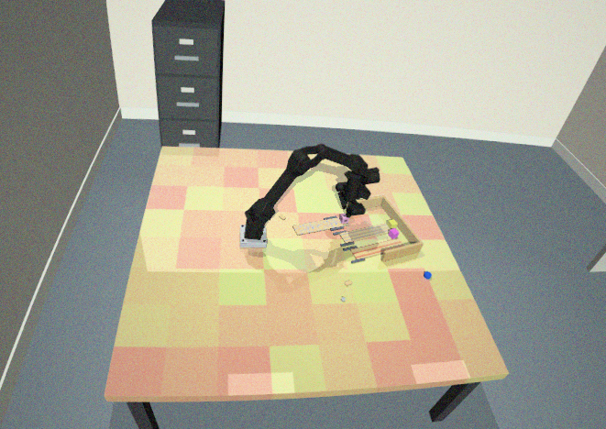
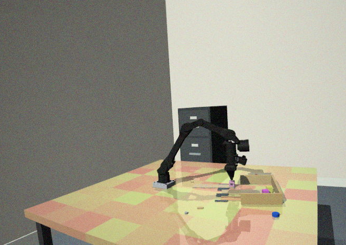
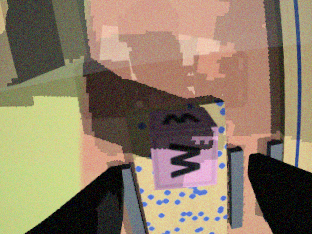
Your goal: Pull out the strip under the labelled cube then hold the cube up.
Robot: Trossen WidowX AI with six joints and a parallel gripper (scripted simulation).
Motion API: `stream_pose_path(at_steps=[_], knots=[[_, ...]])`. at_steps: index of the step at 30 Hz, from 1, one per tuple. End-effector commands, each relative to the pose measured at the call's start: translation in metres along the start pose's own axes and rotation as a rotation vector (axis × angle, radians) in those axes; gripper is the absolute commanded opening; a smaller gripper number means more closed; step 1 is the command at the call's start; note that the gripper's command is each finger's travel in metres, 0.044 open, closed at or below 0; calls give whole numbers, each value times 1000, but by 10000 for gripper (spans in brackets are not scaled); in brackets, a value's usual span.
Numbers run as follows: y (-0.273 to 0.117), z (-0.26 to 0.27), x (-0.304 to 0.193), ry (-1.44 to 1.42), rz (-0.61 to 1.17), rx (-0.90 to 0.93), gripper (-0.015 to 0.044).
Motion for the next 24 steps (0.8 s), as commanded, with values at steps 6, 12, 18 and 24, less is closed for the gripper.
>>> stream_pose_path(at_steps=[6,12,18,24], knots=[[18,0,-1,0,10,-3,250],[28,-1,-2,0,10,-3,250],[37,-1,-2,0,10,-3,250],[39,-1,-3,0,10,-3,250]])
Point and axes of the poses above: the point midway between the two fingers, 35 mm back from their tips, its own y axis out along the fingers, its own z axis across the jaws, x = y × z, the point moved 7 cm from there along -y, back along the fingers, and after that the axes turned 5 degrees about -y, right-handed, at the moved point
